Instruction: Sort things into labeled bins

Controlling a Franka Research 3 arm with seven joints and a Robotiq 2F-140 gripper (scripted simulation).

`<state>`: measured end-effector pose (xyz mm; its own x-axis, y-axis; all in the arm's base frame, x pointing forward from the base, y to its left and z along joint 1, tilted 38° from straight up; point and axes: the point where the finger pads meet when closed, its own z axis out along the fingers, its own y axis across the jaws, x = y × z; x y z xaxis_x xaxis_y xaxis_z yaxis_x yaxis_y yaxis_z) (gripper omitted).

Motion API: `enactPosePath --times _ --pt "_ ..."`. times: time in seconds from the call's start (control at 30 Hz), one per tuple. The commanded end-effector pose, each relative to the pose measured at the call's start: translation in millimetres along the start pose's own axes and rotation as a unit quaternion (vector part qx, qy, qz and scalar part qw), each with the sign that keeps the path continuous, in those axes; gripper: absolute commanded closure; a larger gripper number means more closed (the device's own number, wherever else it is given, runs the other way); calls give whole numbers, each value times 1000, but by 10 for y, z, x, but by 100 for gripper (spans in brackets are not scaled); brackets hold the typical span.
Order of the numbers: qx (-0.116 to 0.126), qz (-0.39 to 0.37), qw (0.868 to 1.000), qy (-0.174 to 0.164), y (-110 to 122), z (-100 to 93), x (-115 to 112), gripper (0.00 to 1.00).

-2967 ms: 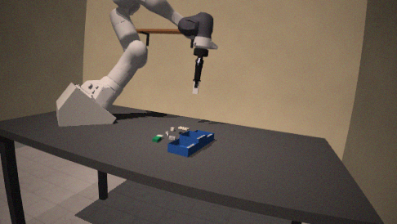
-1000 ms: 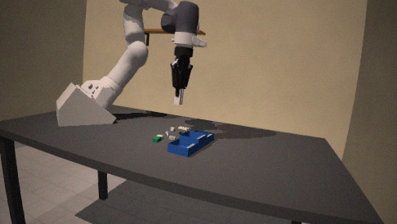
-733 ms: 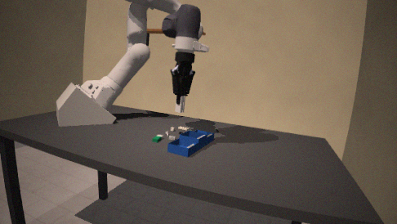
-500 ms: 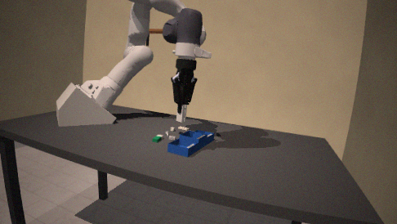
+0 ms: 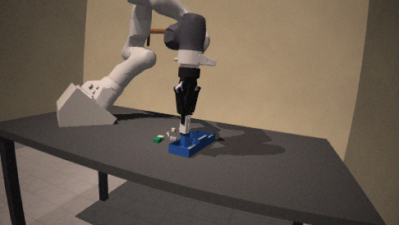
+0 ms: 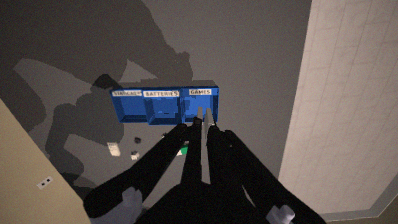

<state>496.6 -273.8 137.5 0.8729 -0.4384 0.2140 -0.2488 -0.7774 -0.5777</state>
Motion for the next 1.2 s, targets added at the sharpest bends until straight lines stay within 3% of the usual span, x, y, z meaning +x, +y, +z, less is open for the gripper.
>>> enactPosePath --times 0.0,0.9,1.17 --pt "-2 -6 1000 2 15 1 20 95" --pt "-2 -6 1000 2 17 588 21 95" --pt "-2 -6 1000 2 17 595 21 95"
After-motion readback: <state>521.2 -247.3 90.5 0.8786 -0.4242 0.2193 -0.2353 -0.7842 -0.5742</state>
